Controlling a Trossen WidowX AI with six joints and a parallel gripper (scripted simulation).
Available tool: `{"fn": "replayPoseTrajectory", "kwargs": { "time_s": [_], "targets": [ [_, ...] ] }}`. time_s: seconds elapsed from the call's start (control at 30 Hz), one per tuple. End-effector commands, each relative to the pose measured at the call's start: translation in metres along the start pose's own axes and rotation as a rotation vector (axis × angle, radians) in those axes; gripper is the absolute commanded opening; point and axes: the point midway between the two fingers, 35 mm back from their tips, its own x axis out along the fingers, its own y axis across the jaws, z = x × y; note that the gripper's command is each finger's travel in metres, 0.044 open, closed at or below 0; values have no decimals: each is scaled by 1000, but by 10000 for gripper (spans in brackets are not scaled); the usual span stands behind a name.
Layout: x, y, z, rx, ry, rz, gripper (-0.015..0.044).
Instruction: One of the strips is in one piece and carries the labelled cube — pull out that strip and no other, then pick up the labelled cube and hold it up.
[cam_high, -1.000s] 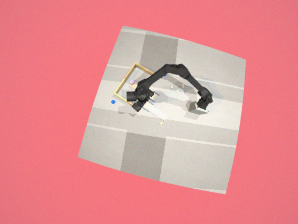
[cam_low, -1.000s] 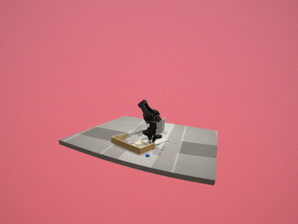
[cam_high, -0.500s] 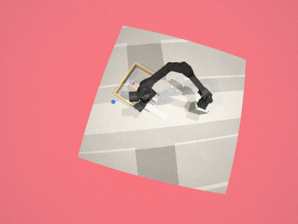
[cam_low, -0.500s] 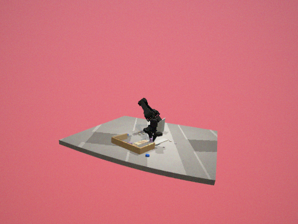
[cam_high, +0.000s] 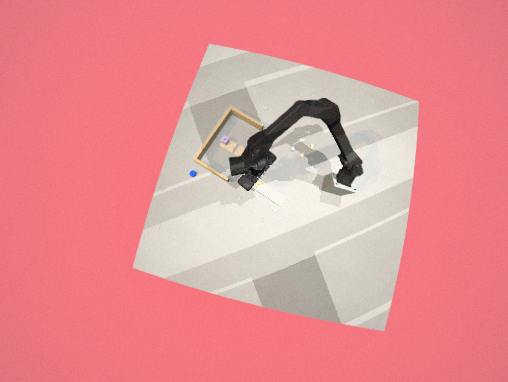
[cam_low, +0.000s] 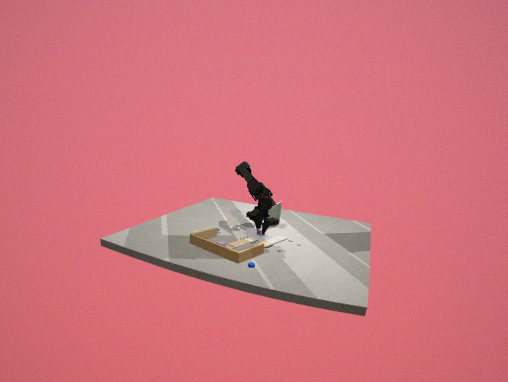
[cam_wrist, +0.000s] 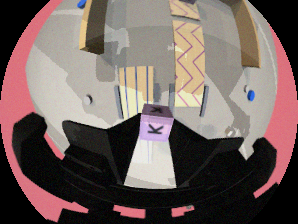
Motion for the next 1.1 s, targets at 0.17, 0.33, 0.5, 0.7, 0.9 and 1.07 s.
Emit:
{"fn": "replayPoseTrajectory", "kwargs": {
  "time_s": [0.17,0.33,0.5,0.7,0.9,1.07],
  "targets": [
    [-2,-14,-24,0,7,0,0],
    [-2,-24,-38,-1,7,0,0],
    [-1,-34,-53,-2,8,-1,0],
    [0,-45,-68,-3,9,-1,0],
    [-18,-45,-68,-3,9,0,0],
    [-36,-45,-69,-3,10,0,0]
  ]
}}
